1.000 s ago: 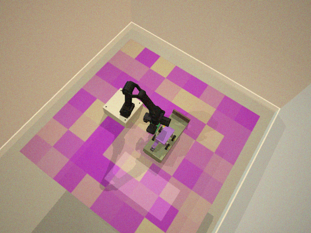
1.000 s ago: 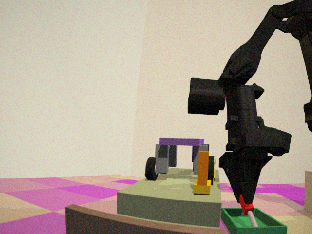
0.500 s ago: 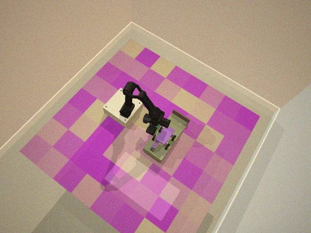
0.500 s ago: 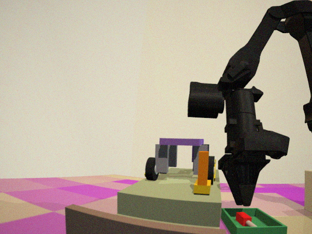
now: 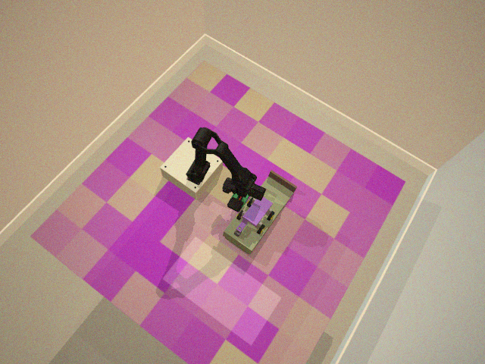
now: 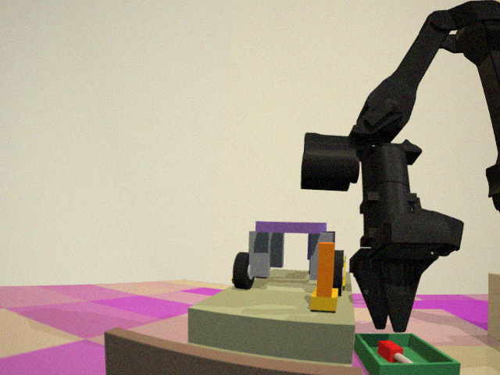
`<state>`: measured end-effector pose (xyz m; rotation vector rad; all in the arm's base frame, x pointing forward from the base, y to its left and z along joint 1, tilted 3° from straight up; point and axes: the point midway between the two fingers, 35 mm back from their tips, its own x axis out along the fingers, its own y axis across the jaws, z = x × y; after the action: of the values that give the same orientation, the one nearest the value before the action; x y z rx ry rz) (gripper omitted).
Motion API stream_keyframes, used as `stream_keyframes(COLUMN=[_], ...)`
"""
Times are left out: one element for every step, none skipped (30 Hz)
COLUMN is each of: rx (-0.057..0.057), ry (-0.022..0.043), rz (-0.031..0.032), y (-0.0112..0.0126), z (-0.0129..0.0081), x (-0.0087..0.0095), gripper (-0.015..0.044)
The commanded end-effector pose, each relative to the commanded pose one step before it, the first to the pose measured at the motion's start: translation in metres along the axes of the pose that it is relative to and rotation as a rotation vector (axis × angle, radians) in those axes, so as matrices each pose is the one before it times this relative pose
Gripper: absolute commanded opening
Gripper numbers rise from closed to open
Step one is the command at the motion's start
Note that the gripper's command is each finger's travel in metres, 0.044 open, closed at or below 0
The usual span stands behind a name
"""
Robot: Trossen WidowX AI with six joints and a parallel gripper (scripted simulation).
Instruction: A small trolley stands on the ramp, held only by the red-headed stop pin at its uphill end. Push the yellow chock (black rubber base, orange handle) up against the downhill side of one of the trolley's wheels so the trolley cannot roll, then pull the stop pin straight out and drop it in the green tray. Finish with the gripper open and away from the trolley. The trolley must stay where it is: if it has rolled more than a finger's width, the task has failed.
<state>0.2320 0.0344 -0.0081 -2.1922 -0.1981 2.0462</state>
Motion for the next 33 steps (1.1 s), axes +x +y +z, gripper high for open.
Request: stream_keyframes(rx=[-0.0006, -0.0006, -0.0010, -0.0007, -0.0007, -0.0001, -0.0002, -0.0001, -0.0002, -0.0001, 0.0000, -0.0001, 0.0000, 0.0000, 0.0000, 0.0000, 0.0000, 0.0000, 0.0000, 0.0000, 0.0000, 0.0000, 0.0000, 0.0000, 0.0000, 0.0000, 0.0000, 0.0000, 0.0000, 0.0000, 0.0000, 0.0000, 0.0078], ry=[-0.00070, -0.00080, -0.00118, -0.00096, -0.00095, -0.00008, -0.00024, -0.00020, -0.00034, -0.00021, -0.00003, -0.00009, -0.00006, -0.00009, -0.00006, -0.00006, -0.00003, -0.00003, 0.00000, -0.00001, 0.00002, 0.00001, 0.00003, 0.00003, 0.00005, 0.00005, 0.00006, 0.00005, 0.00003, 0.00001, 0.00000, 0.00000, -0.00820], rz=[-0.00052, -0.00046, -0.00068, -0.00052, -0.00052, -0.00004, -0.00011, -0.00009, -0.00014, -0.00008, -0.00001, -0.00003, -0.00001, -0.00002, 0.00000, 0.00000, 0.00001, 0.00001, 0.00001, 0.00001, 0.00001, 0.00001, 0.00000, 0.00000, 0.00000, 0.00000, 0.00000, 0.00000, 0.00000, 0.00000, 0.00000, 0.00000, 0.00375], y=[-0.00052, -0.00036, -0.00054, -0.00045, -0.00045, -0.00005, -0.00015, -0.00023, -0.00037, -0.00046, -0.00008, -0.00026, -0.00028, -0.00042, -0.00046, -0.00044, -0.00042, -0.00038, -0.00055, -0.00049, -0.00059, -0.00045, -0.00041, -0.00048, -0.00054, -0.00056, -0.00058, -0.00052, -0.00031, -0.00010, 0.00000, 0.00000, 0.00152], z=[0.00007, 0.00020, 0.00036, 0.00097, 0.00102, 0.00021, 0.00062, 0.00064, 0.00109, 0.00080, 0.00015, 0.00046, 0.00043, 0.00068, 0.00057, 0.00060, 0.00047, 0.00047, 0.00029, 0.00031, 0.00000, 0.00005, -0.00017, -0.00017, -0.00042, -0.00039, -0.00059, -0.00050, -0.00028, -0.00009, 0.00000, 0.00000, 0.00221], x=[-0.00335, -0.00267, -0.00394, -0.00358, -0.00353, -0.00048, -0.00144, -0.00206, -0.00335, -0.00388, -0.00071, -0.00214, -0.00231, -0.00335, -0.00356, -0.00338, -0.00303, -0.00278, -0.00369, -0.00329, -0.00364, -0.00276, -0.00232, -0.00273, -0.00282, -0.00294, -0.00277, -0.00250, -0.00151, -0.00050, 0.00000, 0.00000, 0.00521], gripper=[0.0340, 0.0340, 0.0340, 0.0340, 0.0340, 0.0366, 0.0393, 0.0419, 0.0440, 0.0440, 0.0440, 0.0440, 0.0440, 0.0440, 0.0440, 0.0440, 0.0440, 0.0440, 0.0440, 0.0440, 0.0440, 0.0440, 0.0440, 0.0440, 0.0440, 0.0440, 0.0440, 0.0440, 0.0440, 0.0440, 0.0440, 0.0440, 0.0440])
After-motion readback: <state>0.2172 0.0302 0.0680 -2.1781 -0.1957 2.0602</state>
